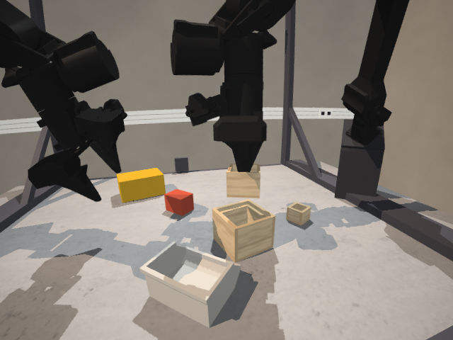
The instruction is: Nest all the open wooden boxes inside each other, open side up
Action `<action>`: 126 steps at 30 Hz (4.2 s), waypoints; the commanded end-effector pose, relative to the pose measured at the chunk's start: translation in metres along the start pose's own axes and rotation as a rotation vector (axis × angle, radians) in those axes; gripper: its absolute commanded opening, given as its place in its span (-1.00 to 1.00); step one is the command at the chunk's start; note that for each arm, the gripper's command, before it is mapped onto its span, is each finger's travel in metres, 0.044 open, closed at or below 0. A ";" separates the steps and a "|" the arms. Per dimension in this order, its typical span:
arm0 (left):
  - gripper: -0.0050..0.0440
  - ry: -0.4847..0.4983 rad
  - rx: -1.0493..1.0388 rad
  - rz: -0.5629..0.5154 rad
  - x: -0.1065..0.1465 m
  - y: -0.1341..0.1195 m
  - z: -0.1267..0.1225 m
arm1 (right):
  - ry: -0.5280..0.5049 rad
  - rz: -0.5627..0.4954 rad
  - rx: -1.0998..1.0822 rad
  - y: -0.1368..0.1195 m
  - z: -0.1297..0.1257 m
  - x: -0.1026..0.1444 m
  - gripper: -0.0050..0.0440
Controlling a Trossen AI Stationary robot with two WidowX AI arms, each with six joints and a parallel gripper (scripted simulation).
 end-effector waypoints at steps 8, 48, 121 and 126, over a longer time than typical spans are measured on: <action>0.05 0.002 0.010 -0.021 0.006 0.001 0.004 | 0.094 -0.222 -0.108 0.002 -0.035 -0.019 0.84; 0.05 0.002 0.010 -0.021 0.006 0.001 0.004 | -0.015 -0.993 0.400 -0.062 -0.139 0.042 0.84; 0.05 0.015 -1.688 -0.012 0.005 0.001 0.004 | -0.074 -1.020 0.592 -0.076 -0.138 0.060 0.84; 0.05 0.016 -1.793 -0.012 0.005 0.001 0.004 | -0.074 -1.020 0.592 -0.076 -0.138 0.060 0.84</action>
Point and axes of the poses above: on each arm, the point midway between the two fingers, 35 mm back from their tips, its own x axis back along the fingers, its own z axis across the jaws, y = z × x, the point moved 10 cm from there along x, back along the fingers, and after that the axes turned 12 degrees about x, right-handed, at the moved point
